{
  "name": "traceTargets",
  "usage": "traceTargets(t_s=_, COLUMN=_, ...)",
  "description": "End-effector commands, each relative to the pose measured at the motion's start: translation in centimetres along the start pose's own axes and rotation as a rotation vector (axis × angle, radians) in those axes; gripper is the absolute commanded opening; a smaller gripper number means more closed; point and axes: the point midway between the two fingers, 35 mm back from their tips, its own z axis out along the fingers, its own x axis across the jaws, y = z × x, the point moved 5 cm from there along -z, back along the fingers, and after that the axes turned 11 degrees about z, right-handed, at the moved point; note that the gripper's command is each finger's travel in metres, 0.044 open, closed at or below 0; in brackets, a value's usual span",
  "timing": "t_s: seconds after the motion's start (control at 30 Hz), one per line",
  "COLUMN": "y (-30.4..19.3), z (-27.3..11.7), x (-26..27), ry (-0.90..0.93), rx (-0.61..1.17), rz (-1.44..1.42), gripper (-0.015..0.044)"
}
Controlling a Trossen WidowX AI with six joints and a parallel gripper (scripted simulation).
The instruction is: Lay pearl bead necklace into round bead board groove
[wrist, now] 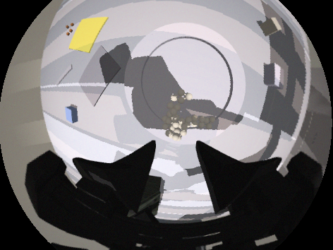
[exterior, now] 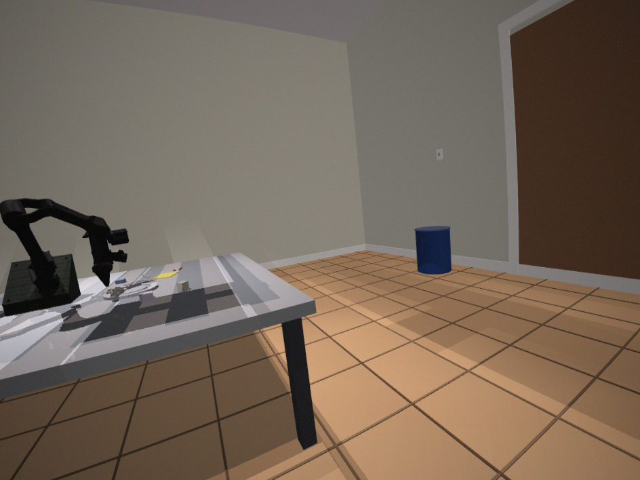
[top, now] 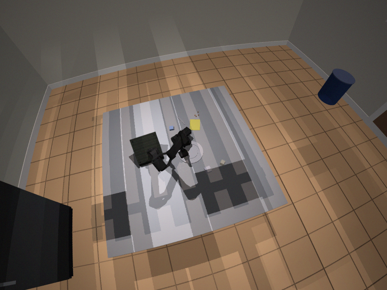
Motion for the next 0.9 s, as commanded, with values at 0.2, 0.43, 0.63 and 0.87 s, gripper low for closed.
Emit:
traceTargets(t_s=0.2, y=-0.1, z=1.6, x=0.0, ry=-0.008, rx=0.001, rz=-0.011, gripper=0.0250)
traceTargets(t_s=0.43, y=-0.1, z=2.6, x=0.0, ry=-0.010, rx=0.002, rz=-0.014, gripper=0.0250)
traceTargets(t_s=0.63, y=-0.1, z=2.3, x=-0.1, ry=-0.004, rx=0.003, rz=-0.006, gripper=0.0145)
traceTargets(t_s=0.87, y=-0.1, z=2.3, x=-0.1, ry=-0.004, rx=0.003, rz=-0.006, gripper=0.0000)
